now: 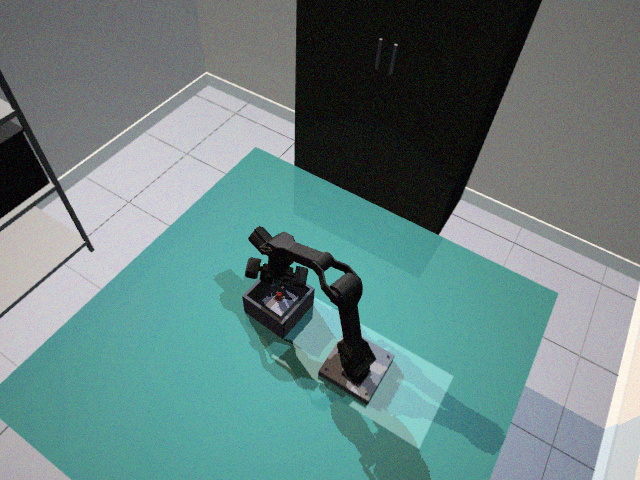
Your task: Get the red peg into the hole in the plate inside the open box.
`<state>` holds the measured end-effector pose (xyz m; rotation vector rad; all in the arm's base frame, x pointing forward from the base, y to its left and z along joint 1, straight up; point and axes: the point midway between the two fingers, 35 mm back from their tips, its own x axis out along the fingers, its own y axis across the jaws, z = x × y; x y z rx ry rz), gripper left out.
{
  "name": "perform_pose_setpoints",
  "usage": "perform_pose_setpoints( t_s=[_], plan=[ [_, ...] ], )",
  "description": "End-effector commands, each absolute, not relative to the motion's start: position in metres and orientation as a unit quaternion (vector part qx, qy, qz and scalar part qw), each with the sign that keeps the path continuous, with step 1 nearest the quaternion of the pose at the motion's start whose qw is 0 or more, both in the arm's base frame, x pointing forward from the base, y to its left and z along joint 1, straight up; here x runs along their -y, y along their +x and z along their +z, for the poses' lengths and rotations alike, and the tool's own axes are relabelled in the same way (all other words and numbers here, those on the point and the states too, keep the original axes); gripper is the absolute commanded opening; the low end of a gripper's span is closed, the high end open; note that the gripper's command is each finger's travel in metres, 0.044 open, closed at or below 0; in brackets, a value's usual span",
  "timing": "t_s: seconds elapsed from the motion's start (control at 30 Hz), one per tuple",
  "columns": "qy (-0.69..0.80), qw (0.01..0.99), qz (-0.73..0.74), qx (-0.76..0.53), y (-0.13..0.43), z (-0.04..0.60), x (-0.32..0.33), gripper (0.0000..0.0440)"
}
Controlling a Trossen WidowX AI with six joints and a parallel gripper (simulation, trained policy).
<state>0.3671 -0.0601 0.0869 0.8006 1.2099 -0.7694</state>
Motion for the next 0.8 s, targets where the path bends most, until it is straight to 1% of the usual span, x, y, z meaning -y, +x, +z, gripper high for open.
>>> perform_pose_setpoints(
  t_s=[0.0, 0.37, 0.77],
  plan=[
    [0.355, 0.677, -0.341, -0.547, 0.371, 0.086, 0.065, 0.0111],
    [0.352, 0.663, -0.344, -0.563, 0.378, 0.082, 0.084, 0.0097],
    [0.343, 0.658, -0.358, -0.567, 0.379, 0.084, 0.116, 0.0093]
  ],
)
